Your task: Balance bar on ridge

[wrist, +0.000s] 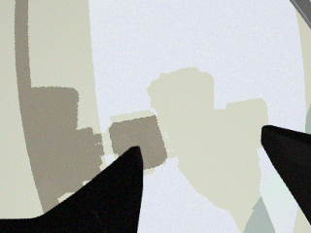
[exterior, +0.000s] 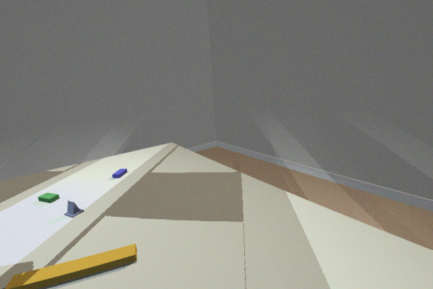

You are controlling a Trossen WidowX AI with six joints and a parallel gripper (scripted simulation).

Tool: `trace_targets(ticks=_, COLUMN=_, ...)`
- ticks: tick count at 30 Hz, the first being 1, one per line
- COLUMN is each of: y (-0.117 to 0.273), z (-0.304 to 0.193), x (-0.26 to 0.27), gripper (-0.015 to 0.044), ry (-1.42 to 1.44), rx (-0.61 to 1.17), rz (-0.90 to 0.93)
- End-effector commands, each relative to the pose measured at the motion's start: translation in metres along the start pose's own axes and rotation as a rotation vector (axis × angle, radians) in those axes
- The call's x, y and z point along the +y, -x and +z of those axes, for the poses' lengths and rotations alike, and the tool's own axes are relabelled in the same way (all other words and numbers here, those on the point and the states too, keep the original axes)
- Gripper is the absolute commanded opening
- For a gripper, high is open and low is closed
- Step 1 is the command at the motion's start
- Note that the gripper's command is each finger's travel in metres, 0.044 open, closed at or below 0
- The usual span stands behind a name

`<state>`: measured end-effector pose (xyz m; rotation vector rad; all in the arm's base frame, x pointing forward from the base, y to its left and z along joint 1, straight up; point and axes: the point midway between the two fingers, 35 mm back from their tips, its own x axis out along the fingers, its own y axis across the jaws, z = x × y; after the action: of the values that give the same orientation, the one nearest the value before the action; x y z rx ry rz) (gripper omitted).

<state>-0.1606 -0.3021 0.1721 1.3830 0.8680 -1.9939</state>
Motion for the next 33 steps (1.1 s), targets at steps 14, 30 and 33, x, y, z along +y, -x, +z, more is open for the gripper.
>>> trace_targets(ticks=14, y=0.016, z=-0.036, x=0.075, gripper=0.0315, ry=0.358, rx=-0.008, rz=0.091)
trace_targets(ticks=30, y=0.034, z=-0.083, x=0.139, gripper=0.0315, ry=0.662, rx=-0.033, rz=0.165)
trace_targets(ticks=33, y=0.038, z=-0.093, x=0.15, gripper=0.0315, ry=0.727, rx=-0.04, rz=0.179)
